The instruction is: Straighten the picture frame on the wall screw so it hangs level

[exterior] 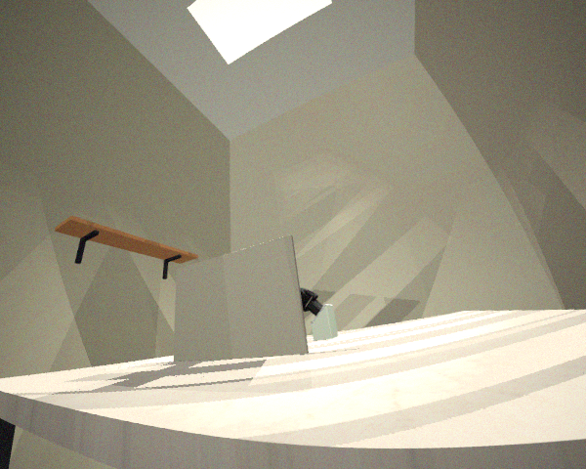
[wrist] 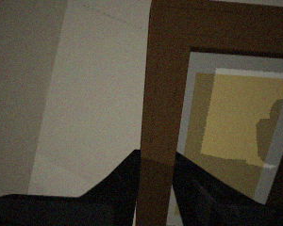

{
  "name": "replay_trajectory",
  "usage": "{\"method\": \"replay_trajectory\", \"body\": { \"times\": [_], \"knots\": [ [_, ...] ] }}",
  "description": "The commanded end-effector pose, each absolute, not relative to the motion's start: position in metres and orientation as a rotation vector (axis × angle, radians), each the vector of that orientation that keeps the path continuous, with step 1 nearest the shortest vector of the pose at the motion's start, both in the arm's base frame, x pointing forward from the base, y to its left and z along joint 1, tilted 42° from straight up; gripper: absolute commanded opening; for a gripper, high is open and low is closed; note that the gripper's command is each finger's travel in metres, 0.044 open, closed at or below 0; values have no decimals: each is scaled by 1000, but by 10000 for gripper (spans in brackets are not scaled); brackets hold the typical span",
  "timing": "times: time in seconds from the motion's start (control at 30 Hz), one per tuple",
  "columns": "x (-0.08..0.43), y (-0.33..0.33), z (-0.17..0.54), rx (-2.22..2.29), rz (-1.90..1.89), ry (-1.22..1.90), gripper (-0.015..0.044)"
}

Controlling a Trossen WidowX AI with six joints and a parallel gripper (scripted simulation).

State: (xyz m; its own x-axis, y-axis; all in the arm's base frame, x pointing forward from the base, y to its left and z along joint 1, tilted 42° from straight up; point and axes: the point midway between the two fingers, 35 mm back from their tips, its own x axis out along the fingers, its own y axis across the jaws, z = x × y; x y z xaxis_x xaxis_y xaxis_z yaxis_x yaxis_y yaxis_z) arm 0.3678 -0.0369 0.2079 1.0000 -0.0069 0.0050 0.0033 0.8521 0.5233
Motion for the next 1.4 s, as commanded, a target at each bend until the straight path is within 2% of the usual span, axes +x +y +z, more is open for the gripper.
{"method": "replay_trajectory", "body": {
  "times": [0.0, 1.37],
  "knots": [
    [368, -35, 209, 553, 8, -12, 0],
    [368, -41, 206, 650, 0, -8, 0]
  ]
}}
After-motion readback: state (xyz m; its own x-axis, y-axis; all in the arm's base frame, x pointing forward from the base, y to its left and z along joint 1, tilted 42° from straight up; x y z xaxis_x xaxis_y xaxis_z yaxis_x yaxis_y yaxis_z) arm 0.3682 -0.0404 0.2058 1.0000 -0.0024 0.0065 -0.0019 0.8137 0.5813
